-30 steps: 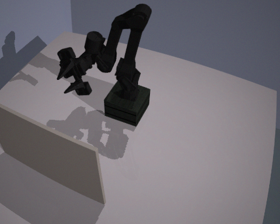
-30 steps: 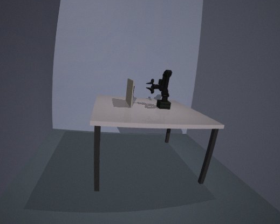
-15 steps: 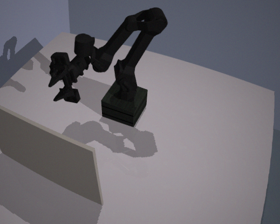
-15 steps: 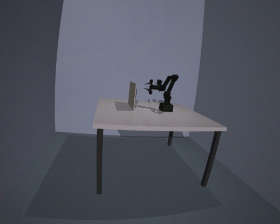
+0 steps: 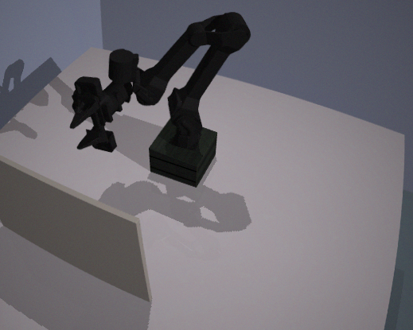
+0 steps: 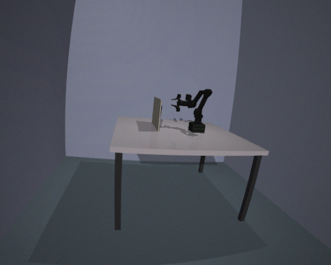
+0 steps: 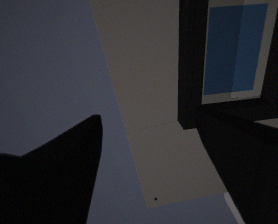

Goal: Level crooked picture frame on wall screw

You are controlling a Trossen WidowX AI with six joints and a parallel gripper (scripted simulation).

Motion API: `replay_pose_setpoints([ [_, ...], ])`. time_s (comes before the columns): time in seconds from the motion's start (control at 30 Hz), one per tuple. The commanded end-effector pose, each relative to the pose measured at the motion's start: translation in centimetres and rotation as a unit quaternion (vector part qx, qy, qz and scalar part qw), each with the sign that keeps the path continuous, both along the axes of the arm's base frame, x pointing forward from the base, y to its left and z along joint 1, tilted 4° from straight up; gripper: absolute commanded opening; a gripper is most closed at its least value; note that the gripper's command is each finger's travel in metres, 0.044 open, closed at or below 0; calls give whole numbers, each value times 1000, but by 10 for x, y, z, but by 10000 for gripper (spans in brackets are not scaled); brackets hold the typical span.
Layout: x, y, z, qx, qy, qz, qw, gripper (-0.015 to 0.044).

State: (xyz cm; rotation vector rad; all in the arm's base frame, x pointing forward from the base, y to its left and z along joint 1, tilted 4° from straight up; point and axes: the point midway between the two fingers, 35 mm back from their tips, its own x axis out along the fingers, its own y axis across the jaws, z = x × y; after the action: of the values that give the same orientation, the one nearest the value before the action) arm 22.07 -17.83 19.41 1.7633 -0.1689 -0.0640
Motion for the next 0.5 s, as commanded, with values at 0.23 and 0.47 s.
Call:
replay_pose_setpoints([
  [0.23, 19, -6, -8, -5, -2, 3, 1000, 260],
  [0.47, 66, -10, -40, -5, -4, 3, 1000, 260],
])
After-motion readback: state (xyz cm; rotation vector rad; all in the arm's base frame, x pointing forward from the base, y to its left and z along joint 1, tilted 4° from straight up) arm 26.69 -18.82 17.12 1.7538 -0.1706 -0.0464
